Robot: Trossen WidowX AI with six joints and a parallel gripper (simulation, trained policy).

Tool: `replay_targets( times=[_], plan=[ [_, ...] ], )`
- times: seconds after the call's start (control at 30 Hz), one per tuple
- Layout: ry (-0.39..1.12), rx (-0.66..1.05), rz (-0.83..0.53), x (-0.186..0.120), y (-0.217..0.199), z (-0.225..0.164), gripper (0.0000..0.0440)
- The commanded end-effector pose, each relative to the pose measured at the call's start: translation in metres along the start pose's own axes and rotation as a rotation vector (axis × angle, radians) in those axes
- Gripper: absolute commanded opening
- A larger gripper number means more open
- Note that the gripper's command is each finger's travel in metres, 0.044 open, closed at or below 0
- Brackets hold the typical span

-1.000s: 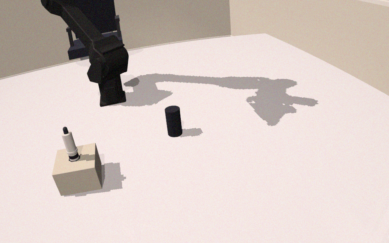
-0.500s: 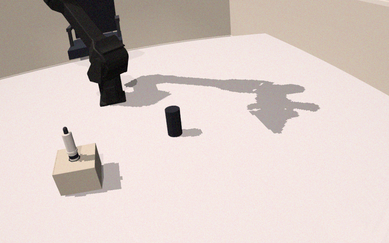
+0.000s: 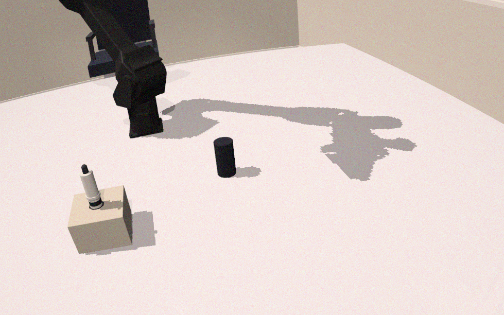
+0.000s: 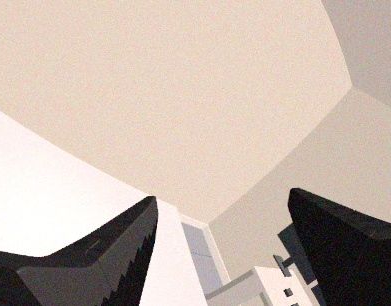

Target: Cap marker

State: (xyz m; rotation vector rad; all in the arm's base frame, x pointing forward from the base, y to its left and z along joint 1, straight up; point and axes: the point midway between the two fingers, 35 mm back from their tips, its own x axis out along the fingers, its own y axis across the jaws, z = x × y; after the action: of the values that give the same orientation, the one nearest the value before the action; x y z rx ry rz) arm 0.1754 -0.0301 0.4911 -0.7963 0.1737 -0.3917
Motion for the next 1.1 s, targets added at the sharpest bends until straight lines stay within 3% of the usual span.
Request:
replay_targets(
  times=[0.0, 1.07],
  plan=[
    [-0.001, -0.006, 0.034, 0.003, 0.013, 0.002, 0.0310],
    [0.049, -0.023, 0.314, 0.015, 0.109, 0.007, 0.0315]
  ],
)
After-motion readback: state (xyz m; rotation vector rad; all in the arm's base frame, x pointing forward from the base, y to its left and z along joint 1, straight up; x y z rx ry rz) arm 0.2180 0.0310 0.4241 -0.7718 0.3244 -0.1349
